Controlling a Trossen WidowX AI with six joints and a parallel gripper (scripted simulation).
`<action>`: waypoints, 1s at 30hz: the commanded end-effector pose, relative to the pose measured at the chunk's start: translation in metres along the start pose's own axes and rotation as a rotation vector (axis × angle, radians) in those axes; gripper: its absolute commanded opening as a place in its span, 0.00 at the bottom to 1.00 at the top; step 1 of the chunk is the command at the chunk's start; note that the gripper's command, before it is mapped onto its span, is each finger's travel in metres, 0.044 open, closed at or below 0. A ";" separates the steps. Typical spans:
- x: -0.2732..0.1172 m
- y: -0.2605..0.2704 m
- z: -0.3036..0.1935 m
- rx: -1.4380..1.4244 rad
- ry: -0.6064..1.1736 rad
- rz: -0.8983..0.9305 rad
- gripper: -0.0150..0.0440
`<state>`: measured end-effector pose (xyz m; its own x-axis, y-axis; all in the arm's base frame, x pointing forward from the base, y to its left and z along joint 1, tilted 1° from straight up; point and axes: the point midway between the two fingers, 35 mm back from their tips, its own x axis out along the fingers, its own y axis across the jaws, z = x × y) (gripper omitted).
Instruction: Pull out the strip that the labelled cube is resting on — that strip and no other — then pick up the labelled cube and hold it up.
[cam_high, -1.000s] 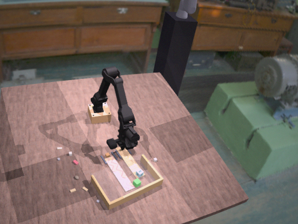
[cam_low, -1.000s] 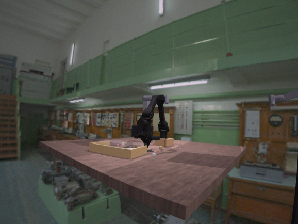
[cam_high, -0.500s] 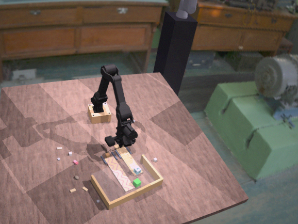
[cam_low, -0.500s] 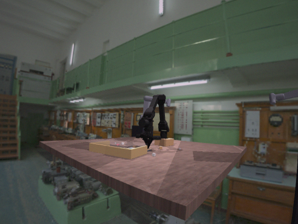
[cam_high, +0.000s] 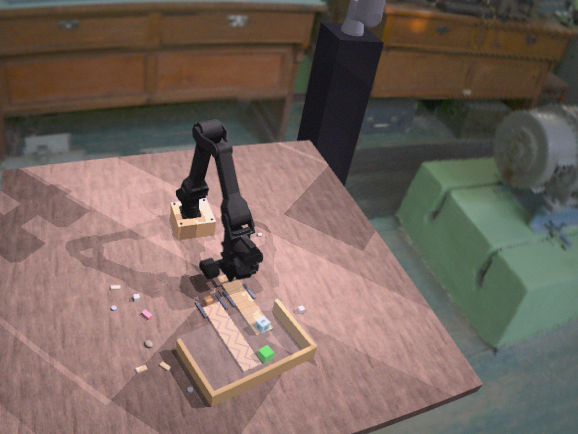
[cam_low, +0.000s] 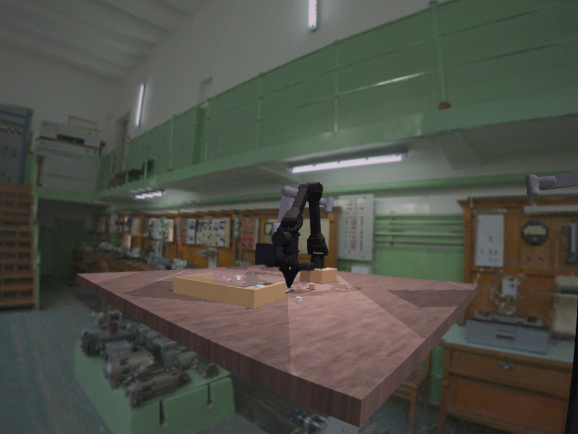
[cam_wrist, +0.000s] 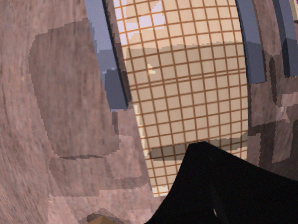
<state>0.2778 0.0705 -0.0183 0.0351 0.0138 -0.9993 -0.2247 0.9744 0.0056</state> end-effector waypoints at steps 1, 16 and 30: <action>0.004 -0.001 -0.013 -0.006 0.025 -0.005 0.25; 0.004 -0.002 -0.036 -0.006 0.027 -0.005 0.25; 0.004 -0.003 -0.057 -0.006 0.029 -0.005 0.25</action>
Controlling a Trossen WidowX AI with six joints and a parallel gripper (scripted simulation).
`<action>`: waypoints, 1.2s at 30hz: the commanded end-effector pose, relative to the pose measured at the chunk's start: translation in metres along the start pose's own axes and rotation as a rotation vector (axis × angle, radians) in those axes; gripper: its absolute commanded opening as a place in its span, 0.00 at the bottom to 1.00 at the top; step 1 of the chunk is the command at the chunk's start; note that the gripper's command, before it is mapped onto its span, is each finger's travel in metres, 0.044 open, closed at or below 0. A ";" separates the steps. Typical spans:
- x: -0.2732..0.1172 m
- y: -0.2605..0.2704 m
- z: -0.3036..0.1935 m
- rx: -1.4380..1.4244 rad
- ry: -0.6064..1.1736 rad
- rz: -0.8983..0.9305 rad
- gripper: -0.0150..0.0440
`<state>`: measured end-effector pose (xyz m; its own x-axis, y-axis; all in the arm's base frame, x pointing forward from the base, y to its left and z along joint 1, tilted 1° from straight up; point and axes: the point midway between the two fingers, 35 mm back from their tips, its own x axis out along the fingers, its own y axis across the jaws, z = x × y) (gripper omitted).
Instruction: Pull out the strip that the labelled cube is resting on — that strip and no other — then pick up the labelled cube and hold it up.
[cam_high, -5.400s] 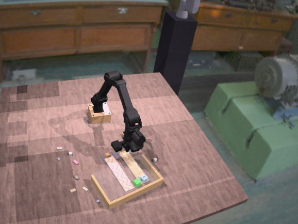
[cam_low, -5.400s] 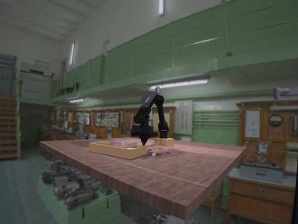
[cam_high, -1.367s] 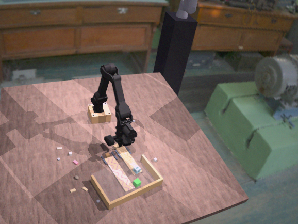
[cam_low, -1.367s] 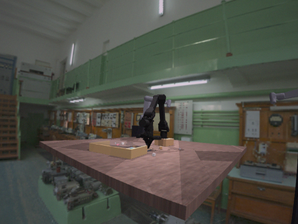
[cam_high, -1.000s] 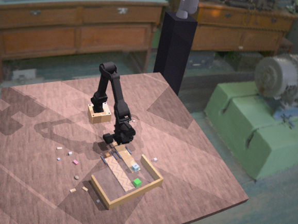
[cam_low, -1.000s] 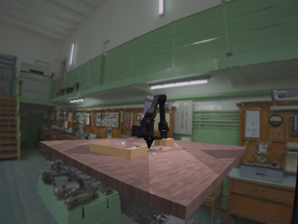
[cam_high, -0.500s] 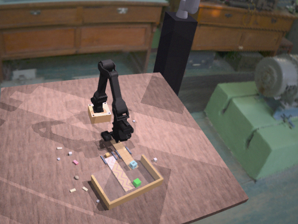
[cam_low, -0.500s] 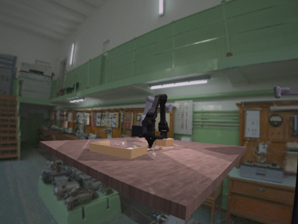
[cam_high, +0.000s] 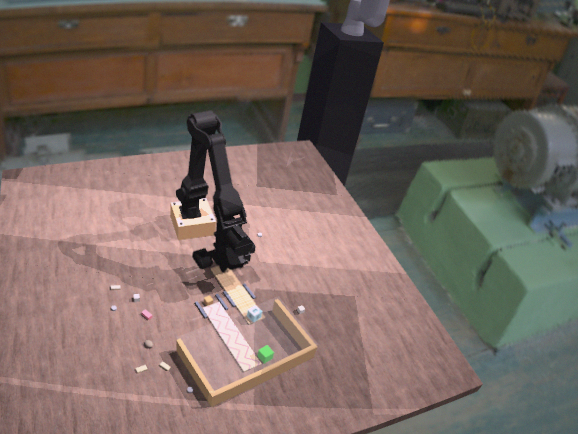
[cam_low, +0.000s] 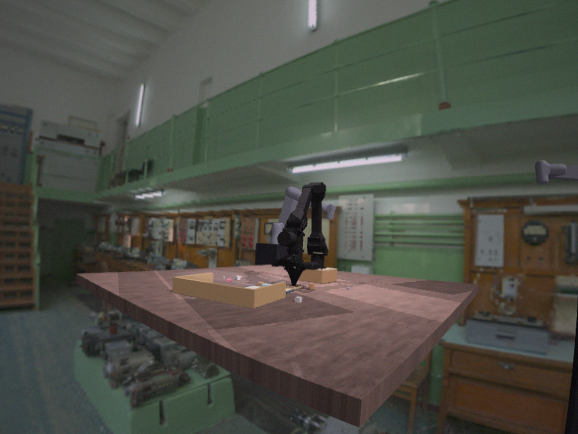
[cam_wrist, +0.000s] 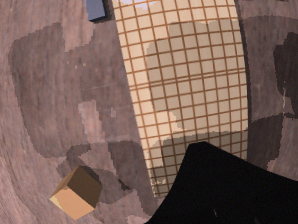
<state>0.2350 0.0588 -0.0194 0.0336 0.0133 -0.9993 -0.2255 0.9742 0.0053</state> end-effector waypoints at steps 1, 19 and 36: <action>0.004 -0.001 -0.014 -0.005 0.028 -0.005 0.25; 0.004 -0.002 -0.041 -0.005 0.030 -0.005 0.25; 0.003 -0.003 -0.053 -0.005 0.031 -0.005 0.25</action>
